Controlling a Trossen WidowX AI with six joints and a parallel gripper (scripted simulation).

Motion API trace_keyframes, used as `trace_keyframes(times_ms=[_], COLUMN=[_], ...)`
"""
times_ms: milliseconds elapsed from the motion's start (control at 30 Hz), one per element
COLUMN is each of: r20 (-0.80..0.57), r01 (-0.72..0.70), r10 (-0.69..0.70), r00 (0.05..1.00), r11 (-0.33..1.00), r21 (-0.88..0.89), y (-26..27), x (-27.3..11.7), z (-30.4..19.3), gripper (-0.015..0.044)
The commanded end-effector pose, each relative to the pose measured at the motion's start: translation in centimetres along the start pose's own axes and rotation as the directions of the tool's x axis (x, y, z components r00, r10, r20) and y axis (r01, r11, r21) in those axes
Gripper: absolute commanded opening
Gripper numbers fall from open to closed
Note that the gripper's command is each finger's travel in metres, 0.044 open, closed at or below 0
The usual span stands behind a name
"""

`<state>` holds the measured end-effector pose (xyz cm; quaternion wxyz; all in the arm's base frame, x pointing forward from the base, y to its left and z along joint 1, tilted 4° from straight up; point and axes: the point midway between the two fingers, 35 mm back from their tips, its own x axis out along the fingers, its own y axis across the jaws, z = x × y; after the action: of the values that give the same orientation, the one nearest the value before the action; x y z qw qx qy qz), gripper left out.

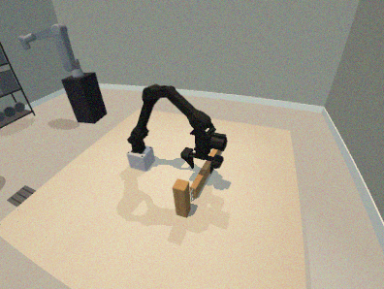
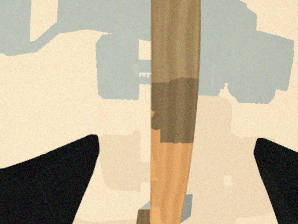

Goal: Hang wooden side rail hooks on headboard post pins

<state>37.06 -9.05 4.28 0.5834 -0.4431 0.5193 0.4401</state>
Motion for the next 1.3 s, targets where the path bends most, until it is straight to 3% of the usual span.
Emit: trace_keyframes(times_ms=[0, 1267], r20=[0.003, 0.004], r01=[-0.01, -0.01], r10=[0.01, 0.01], r00=[1.0, 1.0], r11=[1.0, 1.0], r21=[-0.003, -0.003], y=[0.3, 0.4], x=[0.8, 6.9], z=[0.1, 0.1], gripper=[0.044, 0.044])
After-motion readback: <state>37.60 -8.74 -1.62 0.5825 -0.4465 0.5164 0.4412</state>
